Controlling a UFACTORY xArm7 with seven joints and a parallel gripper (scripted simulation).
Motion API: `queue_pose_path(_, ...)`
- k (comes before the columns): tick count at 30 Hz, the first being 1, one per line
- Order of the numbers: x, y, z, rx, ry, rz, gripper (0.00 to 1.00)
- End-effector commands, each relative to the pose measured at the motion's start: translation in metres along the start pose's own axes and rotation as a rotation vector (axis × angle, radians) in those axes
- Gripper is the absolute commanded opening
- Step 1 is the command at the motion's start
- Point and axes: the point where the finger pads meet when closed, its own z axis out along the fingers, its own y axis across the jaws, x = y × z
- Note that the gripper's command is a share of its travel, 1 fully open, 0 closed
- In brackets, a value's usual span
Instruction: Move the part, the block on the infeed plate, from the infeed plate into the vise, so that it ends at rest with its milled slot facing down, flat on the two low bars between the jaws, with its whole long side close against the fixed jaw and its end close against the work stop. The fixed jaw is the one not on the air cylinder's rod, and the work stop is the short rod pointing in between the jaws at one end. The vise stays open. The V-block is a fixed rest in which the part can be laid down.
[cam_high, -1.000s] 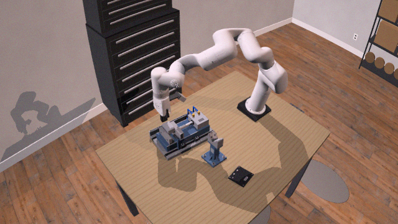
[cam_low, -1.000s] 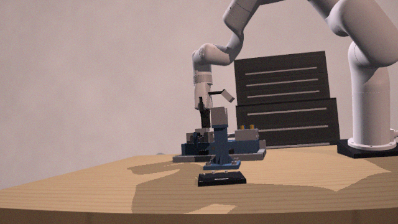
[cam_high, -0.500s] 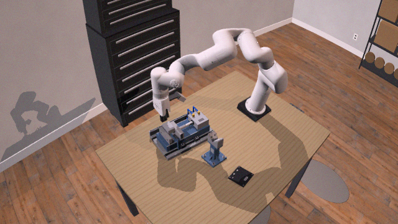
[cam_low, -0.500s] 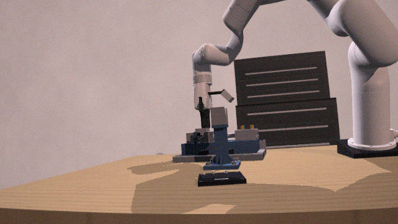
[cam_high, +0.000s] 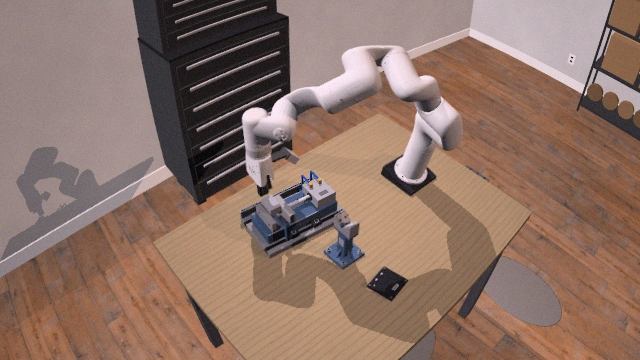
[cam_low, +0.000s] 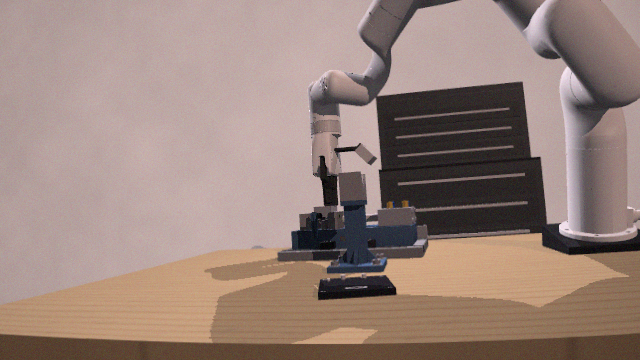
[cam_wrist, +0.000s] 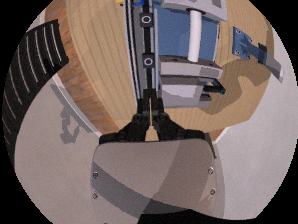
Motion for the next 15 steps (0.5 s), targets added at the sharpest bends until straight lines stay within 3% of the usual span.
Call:
queue_pose_path(1,-0.0013,-0.0008,-0.0023,0.002,-0.005,0.0,0.0)
queue_pose_path(15,-0.0013,-0.0008,-0.001,0.002,-0.005,0.0,0.0)
